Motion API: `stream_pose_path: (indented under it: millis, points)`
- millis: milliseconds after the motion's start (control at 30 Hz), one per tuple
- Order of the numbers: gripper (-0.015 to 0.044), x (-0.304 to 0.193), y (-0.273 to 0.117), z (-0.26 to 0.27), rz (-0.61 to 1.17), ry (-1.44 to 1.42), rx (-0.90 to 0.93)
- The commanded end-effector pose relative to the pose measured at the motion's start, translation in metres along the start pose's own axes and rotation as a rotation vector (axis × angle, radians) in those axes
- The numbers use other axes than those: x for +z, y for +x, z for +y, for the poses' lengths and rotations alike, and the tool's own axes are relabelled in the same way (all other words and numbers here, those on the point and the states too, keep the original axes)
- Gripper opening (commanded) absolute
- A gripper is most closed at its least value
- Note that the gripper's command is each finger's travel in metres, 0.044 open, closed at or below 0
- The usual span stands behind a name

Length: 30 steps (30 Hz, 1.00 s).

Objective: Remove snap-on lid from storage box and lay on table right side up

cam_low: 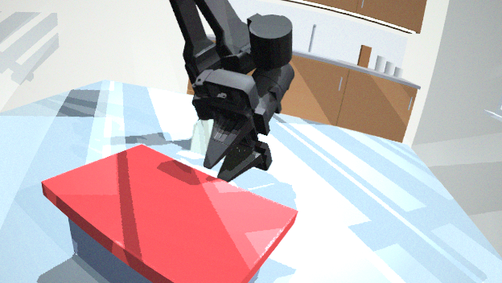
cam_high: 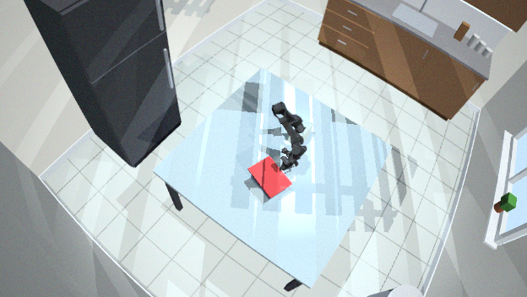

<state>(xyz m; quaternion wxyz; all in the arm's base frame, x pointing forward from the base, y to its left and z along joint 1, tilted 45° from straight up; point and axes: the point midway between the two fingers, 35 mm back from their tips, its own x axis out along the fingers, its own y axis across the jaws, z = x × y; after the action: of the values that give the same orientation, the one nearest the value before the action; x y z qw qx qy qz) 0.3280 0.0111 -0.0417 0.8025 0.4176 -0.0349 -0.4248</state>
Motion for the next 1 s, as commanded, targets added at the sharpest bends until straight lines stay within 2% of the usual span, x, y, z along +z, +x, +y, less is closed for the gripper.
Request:
stream_pose_path:
  millis: [0,233,333,667,800,967]
  points:
    - [0.0235,0.0033,0.0072,-0.0022,-0.003,-0.01,0.0]
    - [0.0235,0.0071,0.0151,-0.001,-0.01,-0.011,0.01]
    - [0.0156,0.0071,0.0151,-0.001,-0.01,-0.011,0.01]
    - [0.009,0.0071,0.0151,-0.001,-0.01,-0.011,0.01]
    - [0.0,0.0071,0.0151,-0.001,-0.01,-0.011,0.01]
    - [0.0,0.0069,0.0138,-0.0002,-0.012,-0.009,0.012]
